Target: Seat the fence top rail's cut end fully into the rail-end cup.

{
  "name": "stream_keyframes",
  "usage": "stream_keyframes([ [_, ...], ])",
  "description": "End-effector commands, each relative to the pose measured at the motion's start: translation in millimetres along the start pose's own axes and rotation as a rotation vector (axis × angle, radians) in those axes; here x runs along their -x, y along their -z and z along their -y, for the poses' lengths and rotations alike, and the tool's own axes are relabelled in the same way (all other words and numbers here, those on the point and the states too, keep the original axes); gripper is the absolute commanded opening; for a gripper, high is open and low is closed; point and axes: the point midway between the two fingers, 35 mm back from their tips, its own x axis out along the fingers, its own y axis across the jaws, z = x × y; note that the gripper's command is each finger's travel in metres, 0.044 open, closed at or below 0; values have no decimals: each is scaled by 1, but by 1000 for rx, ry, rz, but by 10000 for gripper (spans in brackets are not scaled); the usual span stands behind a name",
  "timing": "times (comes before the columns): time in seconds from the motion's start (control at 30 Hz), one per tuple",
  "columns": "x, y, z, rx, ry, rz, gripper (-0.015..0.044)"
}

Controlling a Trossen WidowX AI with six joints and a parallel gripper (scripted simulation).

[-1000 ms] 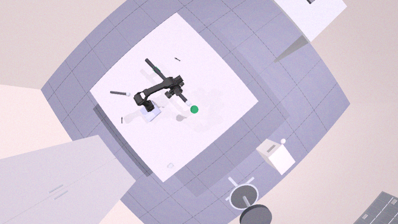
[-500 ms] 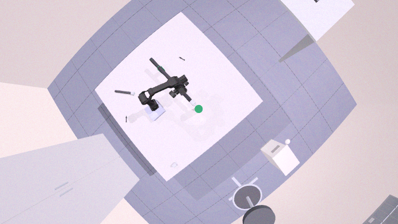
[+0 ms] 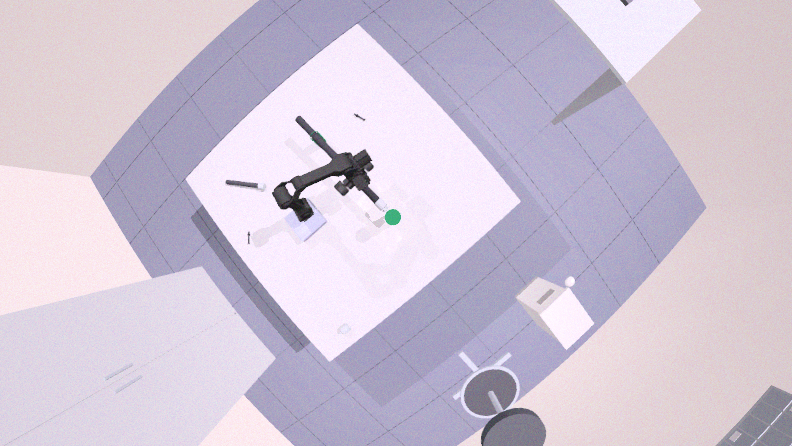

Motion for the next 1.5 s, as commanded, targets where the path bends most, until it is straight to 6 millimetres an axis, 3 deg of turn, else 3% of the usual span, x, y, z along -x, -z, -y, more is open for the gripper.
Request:
stream_keyframes([
  [0.0,4,-4,-3,-2,-9,14,0],
  [0.3,0,-1,0,0,0,0,0],
  [1.47,1,-22,-4,0,0,2,0],
])
